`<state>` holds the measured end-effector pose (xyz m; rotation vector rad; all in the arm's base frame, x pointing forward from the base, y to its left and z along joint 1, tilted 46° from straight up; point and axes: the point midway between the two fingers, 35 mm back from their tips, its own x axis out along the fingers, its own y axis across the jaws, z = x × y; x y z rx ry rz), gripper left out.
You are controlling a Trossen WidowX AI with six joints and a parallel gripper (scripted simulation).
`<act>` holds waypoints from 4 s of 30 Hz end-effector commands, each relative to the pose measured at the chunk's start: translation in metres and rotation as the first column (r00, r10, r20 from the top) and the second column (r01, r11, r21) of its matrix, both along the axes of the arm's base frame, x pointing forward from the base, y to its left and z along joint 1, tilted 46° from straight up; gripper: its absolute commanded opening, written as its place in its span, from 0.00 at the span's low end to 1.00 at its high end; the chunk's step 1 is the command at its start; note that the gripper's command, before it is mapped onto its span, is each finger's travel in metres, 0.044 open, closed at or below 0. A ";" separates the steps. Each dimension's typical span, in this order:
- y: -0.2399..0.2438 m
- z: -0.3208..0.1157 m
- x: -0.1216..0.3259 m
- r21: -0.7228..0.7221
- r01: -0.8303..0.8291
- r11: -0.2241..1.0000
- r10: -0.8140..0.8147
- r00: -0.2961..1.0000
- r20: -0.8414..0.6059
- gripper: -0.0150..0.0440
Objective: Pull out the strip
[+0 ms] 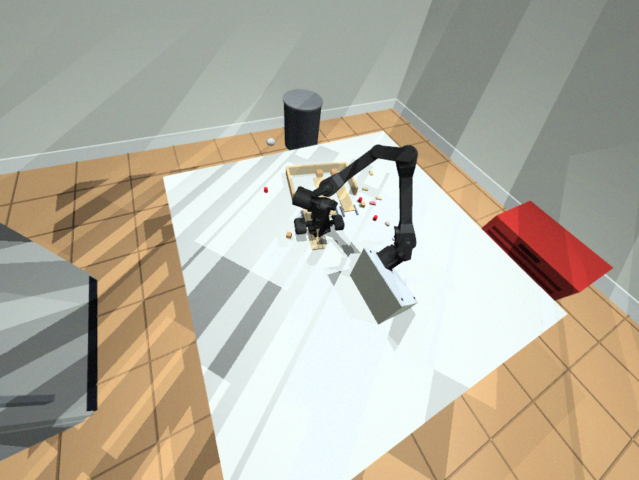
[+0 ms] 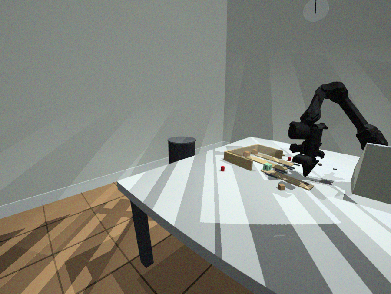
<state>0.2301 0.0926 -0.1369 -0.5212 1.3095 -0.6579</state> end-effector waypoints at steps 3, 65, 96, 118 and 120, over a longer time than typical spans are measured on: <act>0.000 0.007 0.022 -0.001 0.030 1.000 -0.030 0.999 0.023 0.57; -0.018 0.034 0.194 -0.003 0.029 1.000 -0.029 0.999 0.031 0.68; -0.031 0.021 0.196 0.002 0.032 0.999 -0.032 0.999 0.034 0.31; -0.018 0.056 0.133 -0.004 0.030 1.000 -0.030 0.999 0.028 0.25; -0.019 0.057 0.129 -0.004 0.030 1.000 -0.030 0.999 0.028 0.25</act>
